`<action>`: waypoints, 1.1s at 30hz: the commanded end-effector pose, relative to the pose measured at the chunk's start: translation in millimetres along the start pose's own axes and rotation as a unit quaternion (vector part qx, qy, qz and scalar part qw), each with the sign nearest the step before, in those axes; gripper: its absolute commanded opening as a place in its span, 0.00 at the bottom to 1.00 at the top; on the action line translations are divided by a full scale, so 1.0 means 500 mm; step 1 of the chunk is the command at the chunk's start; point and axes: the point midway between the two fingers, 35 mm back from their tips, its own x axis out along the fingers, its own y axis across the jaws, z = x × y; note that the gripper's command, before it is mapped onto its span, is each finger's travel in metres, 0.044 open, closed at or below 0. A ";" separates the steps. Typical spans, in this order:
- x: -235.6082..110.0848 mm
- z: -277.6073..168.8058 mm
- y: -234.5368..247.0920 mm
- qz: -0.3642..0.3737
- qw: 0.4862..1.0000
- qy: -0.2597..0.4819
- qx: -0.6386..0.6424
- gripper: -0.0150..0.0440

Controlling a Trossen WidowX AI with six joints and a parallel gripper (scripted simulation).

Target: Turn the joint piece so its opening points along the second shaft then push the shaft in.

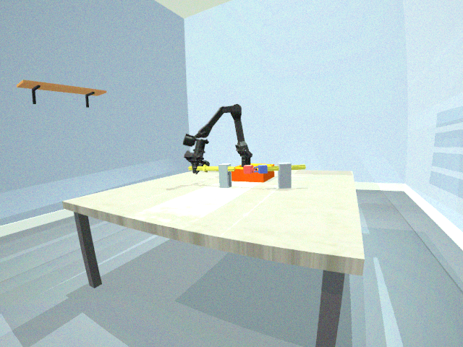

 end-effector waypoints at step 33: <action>0.007 -0.017 0.000 -0.103 0.995 0.006 0.008 0.25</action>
